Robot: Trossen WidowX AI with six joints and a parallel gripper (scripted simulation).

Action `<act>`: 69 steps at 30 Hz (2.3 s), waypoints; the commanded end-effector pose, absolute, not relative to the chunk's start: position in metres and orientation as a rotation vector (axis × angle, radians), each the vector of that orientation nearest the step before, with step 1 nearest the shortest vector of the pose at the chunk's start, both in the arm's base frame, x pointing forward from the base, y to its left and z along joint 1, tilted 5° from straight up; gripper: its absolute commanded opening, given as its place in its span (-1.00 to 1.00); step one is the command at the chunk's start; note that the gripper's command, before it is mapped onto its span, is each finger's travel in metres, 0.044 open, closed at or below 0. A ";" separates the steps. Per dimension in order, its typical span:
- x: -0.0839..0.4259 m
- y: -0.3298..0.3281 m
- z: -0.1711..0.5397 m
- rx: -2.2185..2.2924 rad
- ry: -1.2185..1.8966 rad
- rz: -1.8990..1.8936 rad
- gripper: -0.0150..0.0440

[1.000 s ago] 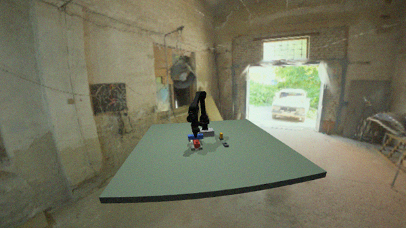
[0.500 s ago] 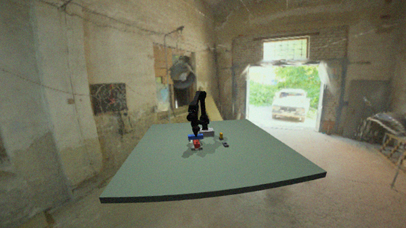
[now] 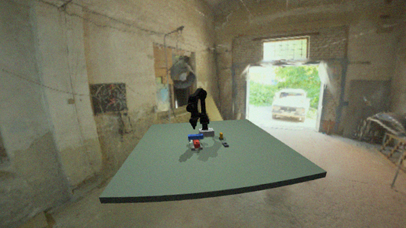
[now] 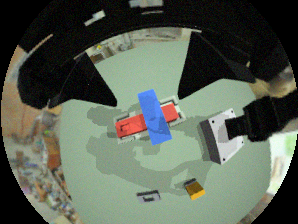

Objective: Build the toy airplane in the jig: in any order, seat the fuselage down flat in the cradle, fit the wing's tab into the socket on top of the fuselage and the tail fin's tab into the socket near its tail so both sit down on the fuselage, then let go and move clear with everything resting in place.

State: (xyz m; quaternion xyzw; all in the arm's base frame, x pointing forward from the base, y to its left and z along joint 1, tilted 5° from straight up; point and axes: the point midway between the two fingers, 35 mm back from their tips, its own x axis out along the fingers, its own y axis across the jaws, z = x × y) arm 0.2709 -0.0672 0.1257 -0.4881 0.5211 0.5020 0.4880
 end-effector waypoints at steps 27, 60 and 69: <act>0.272 -0.068 0.124 -0.218 1.613 0.191 1.00; 0.166 0.165 0.089 -0.199 1.620 0.212 1.00; 0.163 0.164 0.058 -0.199 1.620 0.212 1.00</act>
